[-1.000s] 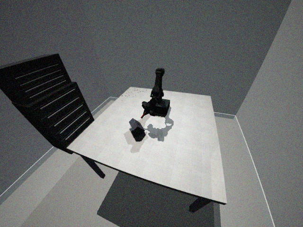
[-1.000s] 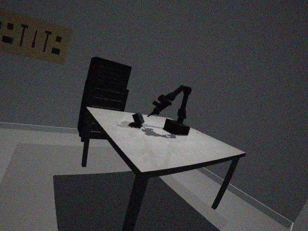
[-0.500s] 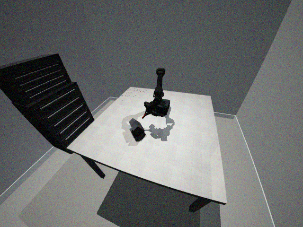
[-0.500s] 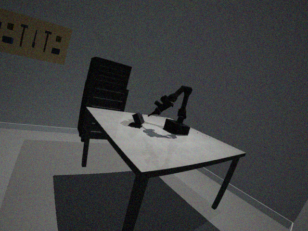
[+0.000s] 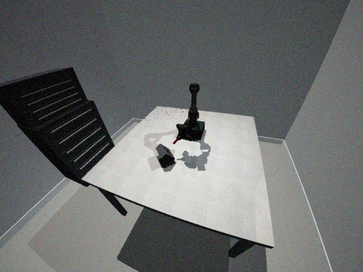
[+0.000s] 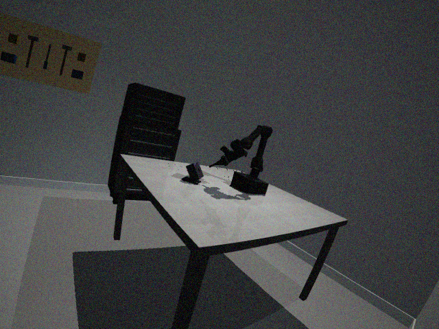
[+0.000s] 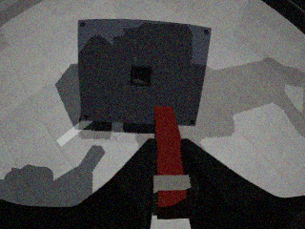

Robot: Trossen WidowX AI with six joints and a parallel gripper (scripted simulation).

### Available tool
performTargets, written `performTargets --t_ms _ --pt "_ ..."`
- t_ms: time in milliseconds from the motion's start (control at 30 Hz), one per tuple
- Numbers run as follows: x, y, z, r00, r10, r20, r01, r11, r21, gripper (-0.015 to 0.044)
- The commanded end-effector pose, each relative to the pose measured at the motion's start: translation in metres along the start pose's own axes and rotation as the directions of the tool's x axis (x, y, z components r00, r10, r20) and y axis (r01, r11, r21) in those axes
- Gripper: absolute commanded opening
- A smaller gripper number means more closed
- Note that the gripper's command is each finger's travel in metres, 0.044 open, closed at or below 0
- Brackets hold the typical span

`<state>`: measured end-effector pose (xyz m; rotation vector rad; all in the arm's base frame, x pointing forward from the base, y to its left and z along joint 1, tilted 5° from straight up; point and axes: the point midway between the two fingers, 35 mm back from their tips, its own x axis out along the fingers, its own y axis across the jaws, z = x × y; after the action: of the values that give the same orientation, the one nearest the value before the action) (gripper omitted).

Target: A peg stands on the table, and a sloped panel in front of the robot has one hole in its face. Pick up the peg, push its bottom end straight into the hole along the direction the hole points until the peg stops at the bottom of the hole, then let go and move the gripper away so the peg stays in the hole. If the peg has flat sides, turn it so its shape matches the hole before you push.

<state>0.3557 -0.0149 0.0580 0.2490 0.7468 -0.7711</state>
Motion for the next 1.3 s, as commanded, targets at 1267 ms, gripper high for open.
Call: performTargets --t_ms 1267 --pt "0.04 0.014 0.003 0.995 0.036 0.089 -0.041 0.998 0.055 0.0"
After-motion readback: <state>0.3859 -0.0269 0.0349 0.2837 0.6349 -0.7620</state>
